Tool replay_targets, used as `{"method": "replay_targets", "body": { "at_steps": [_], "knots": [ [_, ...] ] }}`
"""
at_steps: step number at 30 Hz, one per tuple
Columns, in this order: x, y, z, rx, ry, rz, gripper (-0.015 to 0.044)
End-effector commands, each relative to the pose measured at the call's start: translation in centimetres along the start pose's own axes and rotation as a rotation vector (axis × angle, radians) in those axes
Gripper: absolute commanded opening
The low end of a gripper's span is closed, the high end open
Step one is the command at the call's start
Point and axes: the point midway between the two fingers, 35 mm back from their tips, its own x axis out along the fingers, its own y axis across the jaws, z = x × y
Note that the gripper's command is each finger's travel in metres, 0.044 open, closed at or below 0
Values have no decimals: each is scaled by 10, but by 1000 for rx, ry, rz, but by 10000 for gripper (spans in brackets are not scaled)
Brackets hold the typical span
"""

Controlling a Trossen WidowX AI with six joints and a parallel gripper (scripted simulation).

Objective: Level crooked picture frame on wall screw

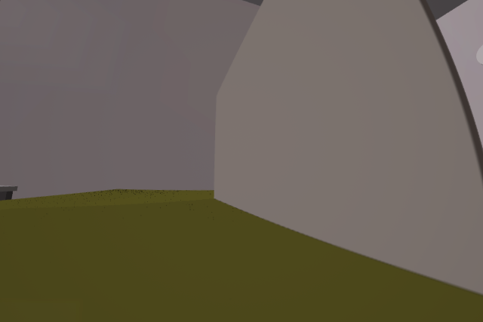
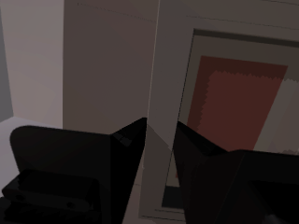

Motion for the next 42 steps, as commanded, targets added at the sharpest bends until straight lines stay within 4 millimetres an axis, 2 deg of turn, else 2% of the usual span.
{"method": "replay_targets", "body": {
  "at_steps": [1, 25, 35, 39, 42],
  "knots": [
    [0, 0, 0, 26, 1, 1, 0],
    [0, -2, 0, 151, 1, 1, 0],
    [0, -2, 0, 130, 1, 0, 260],
    [-1, -1, 0, 126, 0, 0, 260],
    [-25, 1, -5, 62, -4, -2, 260]
  ]
}}
